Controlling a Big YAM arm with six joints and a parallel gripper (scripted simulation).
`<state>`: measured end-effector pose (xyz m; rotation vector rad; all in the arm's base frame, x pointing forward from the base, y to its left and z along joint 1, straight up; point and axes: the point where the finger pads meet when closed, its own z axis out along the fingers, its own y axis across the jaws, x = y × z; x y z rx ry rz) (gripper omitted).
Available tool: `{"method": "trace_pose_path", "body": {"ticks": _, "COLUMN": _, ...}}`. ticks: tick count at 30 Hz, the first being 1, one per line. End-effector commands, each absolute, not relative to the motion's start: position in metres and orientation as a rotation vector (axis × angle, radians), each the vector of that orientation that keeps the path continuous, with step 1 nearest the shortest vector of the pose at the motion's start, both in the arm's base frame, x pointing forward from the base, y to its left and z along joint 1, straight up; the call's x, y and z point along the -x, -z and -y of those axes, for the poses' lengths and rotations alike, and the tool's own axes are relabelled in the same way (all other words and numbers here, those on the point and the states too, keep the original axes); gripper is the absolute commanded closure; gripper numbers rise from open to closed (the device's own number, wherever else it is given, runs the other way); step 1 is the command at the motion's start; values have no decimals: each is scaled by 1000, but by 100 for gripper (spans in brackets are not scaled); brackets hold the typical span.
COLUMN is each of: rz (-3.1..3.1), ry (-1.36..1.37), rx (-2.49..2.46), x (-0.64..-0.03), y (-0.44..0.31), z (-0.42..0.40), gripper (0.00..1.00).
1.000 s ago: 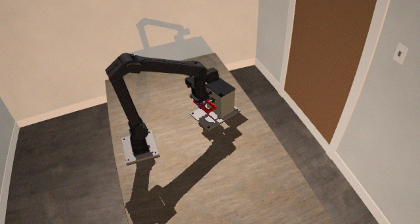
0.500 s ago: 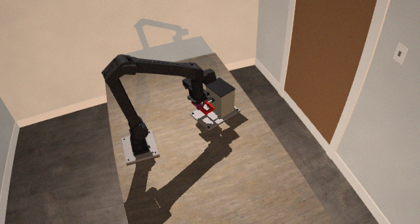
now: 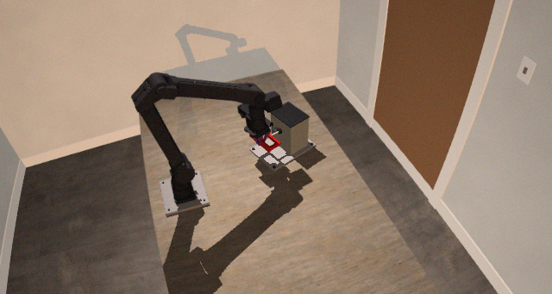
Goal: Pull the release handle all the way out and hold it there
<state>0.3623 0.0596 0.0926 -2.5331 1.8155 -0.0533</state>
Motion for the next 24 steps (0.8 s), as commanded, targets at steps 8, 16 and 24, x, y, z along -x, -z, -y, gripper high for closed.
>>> {"method": "trace_pose_path", "body": {"ticks": 8, "rz": -1811, "ry": 35, "rx": 2546, "x": -333, "y": -113, "z": -49, "gripper": 100}}
{"method": "trace_pose_path", "body": {"ticks": 16, "rz": -1819, "ry": 19, "rx": 2554, "x": -325, "y": -113, "z": -47, "gripper": 100}}
{"method": "trace_pose_path", "body": {"ticks": 24, "rz": -1832, "ry": -5, "rx": 2564, "x": -315, "y": -112, "z": -43, "gripper": 100}}
